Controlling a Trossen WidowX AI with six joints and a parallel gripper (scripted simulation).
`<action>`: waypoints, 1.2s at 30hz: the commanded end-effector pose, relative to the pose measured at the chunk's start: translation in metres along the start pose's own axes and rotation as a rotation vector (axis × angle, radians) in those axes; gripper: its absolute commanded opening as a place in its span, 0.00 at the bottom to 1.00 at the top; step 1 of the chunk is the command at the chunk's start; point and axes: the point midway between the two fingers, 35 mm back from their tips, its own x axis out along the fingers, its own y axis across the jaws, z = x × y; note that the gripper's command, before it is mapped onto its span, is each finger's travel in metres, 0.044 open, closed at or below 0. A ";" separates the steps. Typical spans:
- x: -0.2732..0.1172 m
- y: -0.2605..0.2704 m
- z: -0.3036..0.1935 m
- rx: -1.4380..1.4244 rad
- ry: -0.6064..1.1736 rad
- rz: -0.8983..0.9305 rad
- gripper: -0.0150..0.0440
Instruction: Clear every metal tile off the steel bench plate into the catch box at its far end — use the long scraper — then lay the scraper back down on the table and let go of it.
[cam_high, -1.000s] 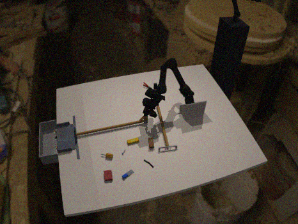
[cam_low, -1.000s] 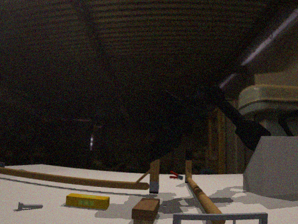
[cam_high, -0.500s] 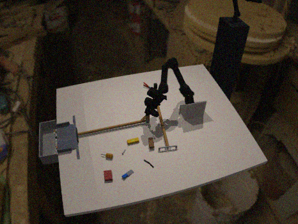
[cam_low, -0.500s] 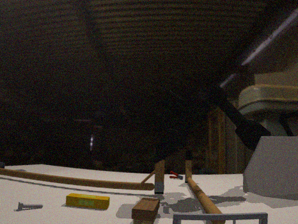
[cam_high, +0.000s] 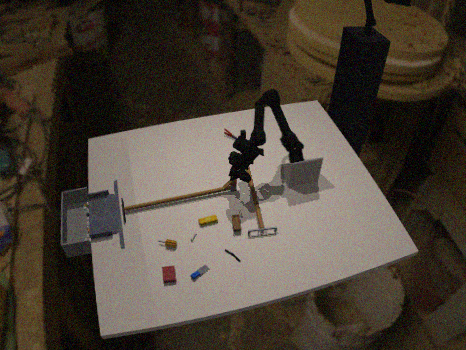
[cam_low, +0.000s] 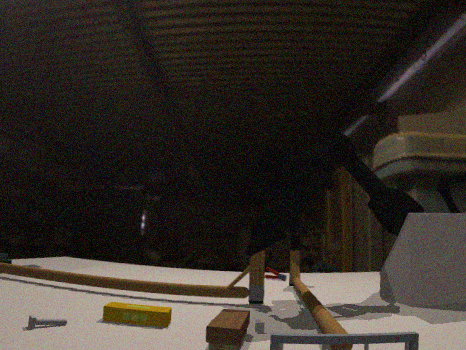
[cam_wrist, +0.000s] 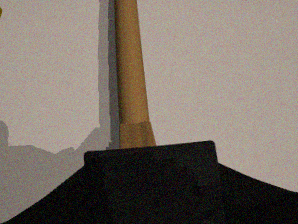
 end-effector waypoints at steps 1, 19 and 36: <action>-0.004 -0.001 0.000 0.009 -0.012 -0.004 0.25; -0.006 -0.001 -0.008 0.003 -0.005 -0.001 0.25; -0.006 -0.001 -0.009 0.001 -0.002 0.000 0.25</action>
